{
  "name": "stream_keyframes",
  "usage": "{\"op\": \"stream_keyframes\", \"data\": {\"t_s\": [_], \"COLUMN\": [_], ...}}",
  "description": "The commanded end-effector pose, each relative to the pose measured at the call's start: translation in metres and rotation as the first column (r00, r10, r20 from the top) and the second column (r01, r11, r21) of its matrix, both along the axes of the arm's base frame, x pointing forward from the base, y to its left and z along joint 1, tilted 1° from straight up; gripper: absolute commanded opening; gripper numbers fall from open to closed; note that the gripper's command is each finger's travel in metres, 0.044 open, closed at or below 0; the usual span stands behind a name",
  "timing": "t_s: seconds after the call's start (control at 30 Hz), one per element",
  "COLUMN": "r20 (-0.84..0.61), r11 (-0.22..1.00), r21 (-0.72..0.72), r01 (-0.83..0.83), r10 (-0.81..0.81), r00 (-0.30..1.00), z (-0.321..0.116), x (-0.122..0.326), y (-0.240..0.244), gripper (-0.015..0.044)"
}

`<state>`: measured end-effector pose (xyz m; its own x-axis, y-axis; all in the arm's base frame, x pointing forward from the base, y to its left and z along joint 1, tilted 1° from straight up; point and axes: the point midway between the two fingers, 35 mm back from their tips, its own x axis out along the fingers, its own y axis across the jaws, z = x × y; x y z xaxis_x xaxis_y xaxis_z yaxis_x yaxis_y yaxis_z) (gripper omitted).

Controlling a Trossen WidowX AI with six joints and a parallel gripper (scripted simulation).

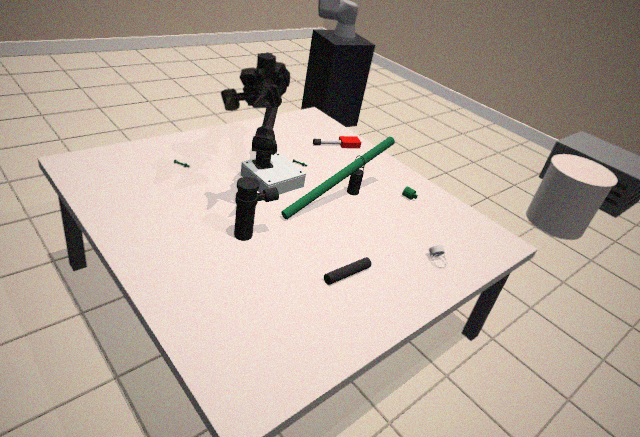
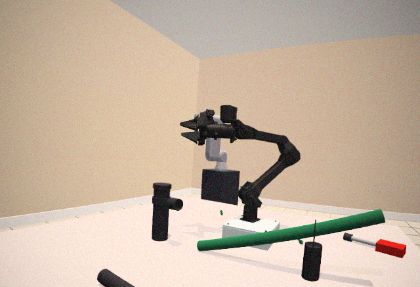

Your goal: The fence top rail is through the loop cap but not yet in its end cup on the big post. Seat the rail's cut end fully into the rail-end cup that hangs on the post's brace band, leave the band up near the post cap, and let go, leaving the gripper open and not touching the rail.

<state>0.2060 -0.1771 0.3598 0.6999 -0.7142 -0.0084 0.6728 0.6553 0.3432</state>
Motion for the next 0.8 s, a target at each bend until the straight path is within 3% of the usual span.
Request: {"op": "stream_keyframes", "data": {"t_s": [0.0, 0.13, 0.27, 0.5, 0.77], "r20": [-0.279, -0.456, -0.598, -0.725, -0.727], "r11": [0.958, 0.879, 0.763, 0.537, 0.529], "r21": [0.098, 0.192, 0.298, 0.483, 0.489], "r01": [-0.268, -0.438, -0.574, -0.692, -0.693], "r10": [0.285, 0.475, 0.618, 0.688, 0.686], "r00": [0.917, 0.753, 0.511, 0.028, 0.011], "z": [-0.043, -0.077, -0.108, -0.147, -0.148], "x": [0.047, 0.063, 0.063, 0.031, 0.029], "y": [0.052, 0.1, 0.15, 0.224, 0.226], "gripper": [0.044, 0.044, 0.044, 0.044, 0.044]}}
